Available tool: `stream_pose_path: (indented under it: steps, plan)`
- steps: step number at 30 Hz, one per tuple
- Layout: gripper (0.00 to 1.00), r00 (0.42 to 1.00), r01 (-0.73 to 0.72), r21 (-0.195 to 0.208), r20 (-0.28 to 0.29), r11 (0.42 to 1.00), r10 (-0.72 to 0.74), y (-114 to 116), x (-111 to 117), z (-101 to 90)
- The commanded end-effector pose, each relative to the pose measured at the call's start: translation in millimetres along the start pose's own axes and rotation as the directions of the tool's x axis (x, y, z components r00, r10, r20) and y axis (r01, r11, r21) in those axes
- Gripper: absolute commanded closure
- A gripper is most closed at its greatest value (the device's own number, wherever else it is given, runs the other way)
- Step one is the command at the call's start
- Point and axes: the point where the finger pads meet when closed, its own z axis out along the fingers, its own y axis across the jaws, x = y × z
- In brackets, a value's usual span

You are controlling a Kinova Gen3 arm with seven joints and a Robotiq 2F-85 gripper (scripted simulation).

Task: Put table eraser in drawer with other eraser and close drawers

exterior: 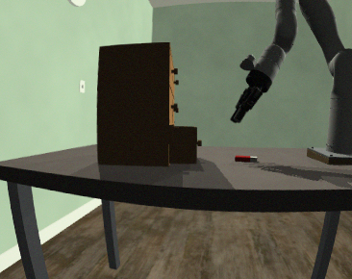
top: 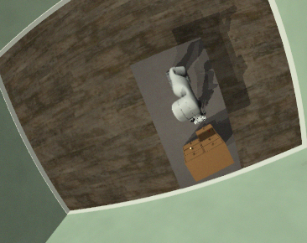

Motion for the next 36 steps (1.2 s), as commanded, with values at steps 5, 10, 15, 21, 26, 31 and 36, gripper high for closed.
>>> stream_pose_path:
  steps: [5,10,15,21,26,31,36]
  plan:
    - [0.67,1.000,-0.002,-0.010,-0.020,1.000,0.002,3,6,-7.1]
    - [0.67,1.000,-0.002,-0.010,-0.020,1.000,0.002,3,6,-7.3]
    - [0.67,1.000,-0.002,-0.006,-0.016,1.000,0.002,2,6,-7.0]
    - [0.67,1.000,-0.001,0.002,-0.006,1.000,0.001,-1,6,-6.4]
    - [0.67,1.000,0.002,0.023,0.020,1.000,-0.002,-8,6,-5.5]
    - [0.67,0.998,0.006,0.050,0.061,0.999,-0.009,-17,5,-5.7]
    - [0.67,0.994,0.010,0.073,0.105,0.997,-0.018,-25,4,-8.0]
